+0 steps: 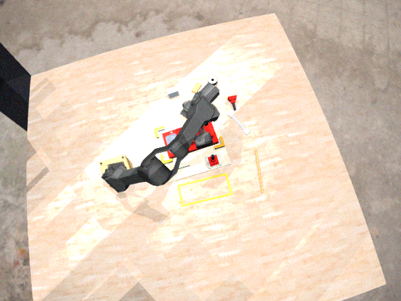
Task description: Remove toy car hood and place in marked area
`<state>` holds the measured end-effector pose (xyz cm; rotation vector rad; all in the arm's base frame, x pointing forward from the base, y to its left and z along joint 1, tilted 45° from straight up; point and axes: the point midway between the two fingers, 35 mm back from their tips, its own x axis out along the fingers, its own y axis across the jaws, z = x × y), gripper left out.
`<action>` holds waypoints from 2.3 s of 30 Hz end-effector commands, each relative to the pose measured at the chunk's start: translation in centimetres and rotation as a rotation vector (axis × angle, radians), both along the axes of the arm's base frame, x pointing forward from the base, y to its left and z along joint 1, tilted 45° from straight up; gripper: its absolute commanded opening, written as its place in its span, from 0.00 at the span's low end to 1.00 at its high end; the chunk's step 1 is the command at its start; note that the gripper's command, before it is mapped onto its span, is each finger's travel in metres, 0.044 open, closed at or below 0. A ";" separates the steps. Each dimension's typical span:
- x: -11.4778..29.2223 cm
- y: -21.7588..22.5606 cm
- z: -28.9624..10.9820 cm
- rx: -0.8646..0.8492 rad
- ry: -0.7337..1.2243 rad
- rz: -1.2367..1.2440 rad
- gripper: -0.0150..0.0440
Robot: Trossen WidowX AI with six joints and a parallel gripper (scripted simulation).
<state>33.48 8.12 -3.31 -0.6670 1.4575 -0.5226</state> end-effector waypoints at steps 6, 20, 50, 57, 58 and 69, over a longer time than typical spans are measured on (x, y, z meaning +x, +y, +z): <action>0.0 0.3 0.3 0.000 -0.002 0.000 0.32; 0.0 1.0 1.0 0.001 -0.001 0.000 0.25; -0.2 3.3 3.3 0.003 0.001 0.000 0.25; -0.5 4.9 5.0 0.003 0.001 0.000 0.25; -0.5 5.0 5.2 0.003 0.001 0.000 0.25; 0.0 2.0 7.6 0.005 0.005 0.005 0.25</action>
